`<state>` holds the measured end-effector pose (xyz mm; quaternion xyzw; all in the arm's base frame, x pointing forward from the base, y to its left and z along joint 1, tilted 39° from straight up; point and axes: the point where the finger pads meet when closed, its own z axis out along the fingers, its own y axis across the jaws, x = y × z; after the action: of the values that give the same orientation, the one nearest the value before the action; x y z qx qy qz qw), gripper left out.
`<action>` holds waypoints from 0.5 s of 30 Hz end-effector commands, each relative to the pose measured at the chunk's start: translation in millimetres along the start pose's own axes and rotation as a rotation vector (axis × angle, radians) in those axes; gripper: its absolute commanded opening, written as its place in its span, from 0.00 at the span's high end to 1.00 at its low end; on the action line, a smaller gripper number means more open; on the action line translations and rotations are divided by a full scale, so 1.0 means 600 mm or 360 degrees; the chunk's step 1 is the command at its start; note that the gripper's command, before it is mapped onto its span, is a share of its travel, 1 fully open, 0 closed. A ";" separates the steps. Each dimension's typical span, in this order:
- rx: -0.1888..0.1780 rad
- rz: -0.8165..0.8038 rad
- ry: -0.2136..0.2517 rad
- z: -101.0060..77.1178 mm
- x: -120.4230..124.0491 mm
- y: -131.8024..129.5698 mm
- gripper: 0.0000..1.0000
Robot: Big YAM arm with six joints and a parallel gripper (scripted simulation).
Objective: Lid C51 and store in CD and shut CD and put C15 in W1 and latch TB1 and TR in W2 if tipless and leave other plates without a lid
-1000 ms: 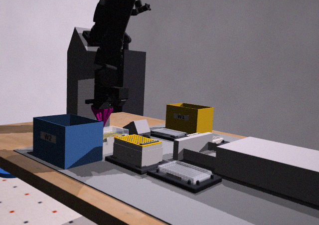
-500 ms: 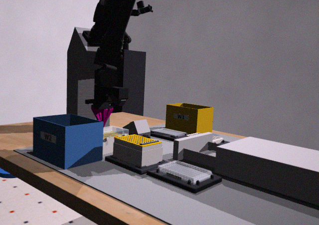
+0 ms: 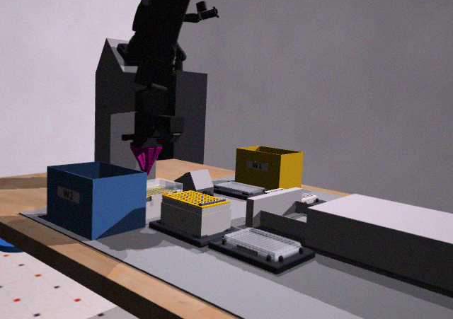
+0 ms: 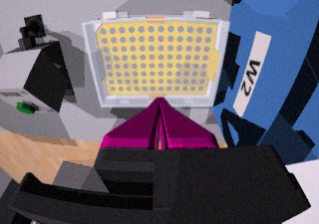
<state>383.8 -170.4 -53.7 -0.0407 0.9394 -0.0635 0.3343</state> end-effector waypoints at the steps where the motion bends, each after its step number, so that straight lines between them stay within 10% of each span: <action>1: -0.0002 -0.0002 0.0024 -0.024 0.019 0.004 1.00; 15: -0.0002 -0.0006 0.0018 -0.062 0.016 0.004 1.00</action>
<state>365.5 -167.0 -32.9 -0.0410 0.9397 -0.0631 0.3337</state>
